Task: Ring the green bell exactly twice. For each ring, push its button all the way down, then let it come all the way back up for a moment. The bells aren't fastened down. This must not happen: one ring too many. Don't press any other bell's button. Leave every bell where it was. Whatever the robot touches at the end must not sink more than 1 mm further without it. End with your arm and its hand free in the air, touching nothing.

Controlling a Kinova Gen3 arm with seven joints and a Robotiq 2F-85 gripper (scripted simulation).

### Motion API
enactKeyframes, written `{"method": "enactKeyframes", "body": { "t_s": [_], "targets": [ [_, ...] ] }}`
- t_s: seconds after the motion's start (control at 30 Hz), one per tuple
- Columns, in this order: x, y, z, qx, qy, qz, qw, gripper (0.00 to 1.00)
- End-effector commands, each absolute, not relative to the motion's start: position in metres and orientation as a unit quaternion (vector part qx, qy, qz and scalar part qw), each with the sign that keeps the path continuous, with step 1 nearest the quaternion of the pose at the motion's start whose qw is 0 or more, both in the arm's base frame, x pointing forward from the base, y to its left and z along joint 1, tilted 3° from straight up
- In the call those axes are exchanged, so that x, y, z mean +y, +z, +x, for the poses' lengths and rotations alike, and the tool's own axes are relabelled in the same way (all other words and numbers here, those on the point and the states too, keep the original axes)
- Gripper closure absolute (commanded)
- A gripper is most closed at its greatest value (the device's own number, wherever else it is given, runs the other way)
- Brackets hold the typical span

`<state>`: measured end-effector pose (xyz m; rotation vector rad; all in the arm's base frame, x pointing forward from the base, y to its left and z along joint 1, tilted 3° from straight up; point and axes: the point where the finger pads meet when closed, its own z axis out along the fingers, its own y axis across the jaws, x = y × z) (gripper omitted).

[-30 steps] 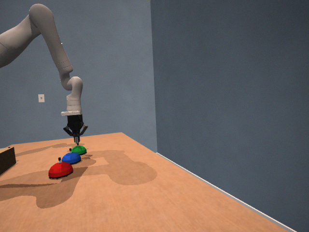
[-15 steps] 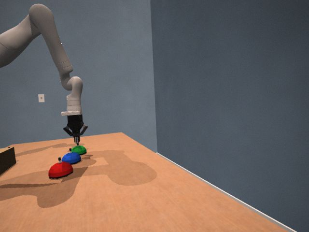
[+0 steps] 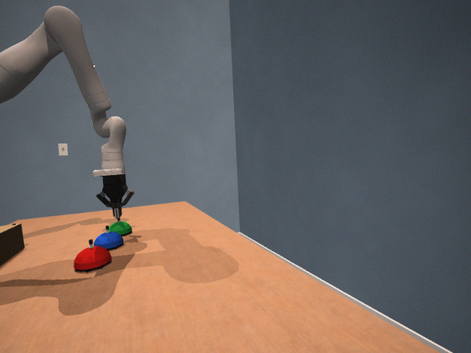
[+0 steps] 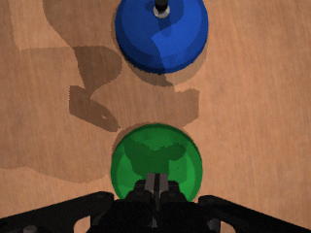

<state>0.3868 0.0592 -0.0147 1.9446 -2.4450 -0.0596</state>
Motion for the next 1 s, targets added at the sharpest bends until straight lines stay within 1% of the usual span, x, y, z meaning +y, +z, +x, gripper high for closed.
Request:
{"method": "enactKeyframes", "body": {
  "t_s": [0.0, 0.37, 0.97],
  "targets": [
    [0.060, -0.017, 0.387, -0.783, -0.019, 0.621, 0.007, 1.00],
    [0.060, -0.010, 0.388, -0.783, -0.019, 0.621, 0.006, 1.00],
    [0.058, 0.032, 0.390, -0.784, -0.018, 0.621, 0.009, 1.00]
  ]
}}
